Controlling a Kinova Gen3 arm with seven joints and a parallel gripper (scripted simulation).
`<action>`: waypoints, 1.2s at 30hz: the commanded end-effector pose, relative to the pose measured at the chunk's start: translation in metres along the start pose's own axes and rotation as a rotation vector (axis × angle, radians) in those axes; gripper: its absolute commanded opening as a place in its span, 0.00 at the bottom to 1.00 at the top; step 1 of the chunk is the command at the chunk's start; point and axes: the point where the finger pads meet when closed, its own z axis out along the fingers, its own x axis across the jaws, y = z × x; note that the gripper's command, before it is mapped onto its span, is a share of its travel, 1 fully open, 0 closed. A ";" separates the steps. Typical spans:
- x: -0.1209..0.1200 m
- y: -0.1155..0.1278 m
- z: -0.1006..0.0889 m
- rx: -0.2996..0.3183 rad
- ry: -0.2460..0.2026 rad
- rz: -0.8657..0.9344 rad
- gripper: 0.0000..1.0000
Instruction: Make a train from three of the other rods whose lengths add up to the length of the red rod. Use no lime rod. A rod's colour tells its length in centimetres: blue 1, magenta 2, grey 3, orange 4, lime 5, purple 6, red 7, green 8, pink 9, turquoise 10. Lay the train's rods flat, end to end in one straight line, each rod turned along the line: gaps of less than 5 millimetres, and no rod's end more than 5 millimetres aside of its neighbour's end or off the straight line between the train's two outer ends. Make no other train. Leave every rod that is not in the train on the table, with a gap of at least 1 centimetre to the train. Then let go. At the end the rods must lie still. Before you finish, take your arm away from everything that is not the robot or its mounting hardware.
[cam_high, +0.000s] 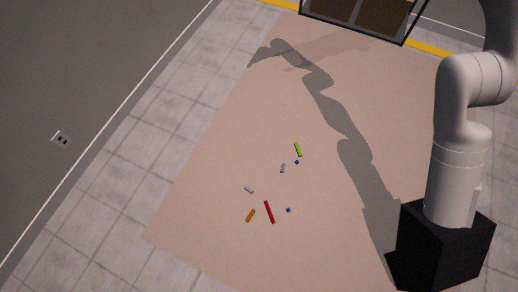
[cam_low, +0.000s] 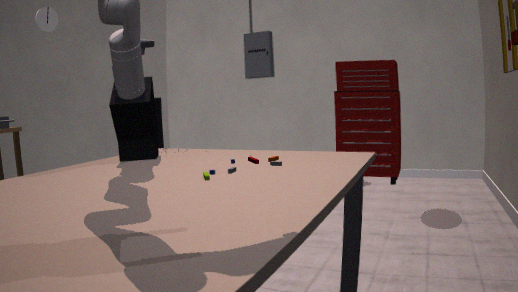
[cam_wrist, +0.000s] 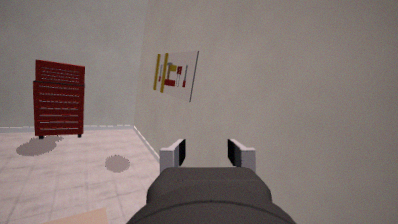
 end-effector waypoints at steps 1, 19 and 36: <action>-0.002 -0.003 0.002 0.001 -0.002 -0.005 1.00; -0.015 -0.015 0.030 -0.010 -0.009 0.076 1.00; -0.031 -0.022 0.058 -0.026 -0.016 0.160 1.00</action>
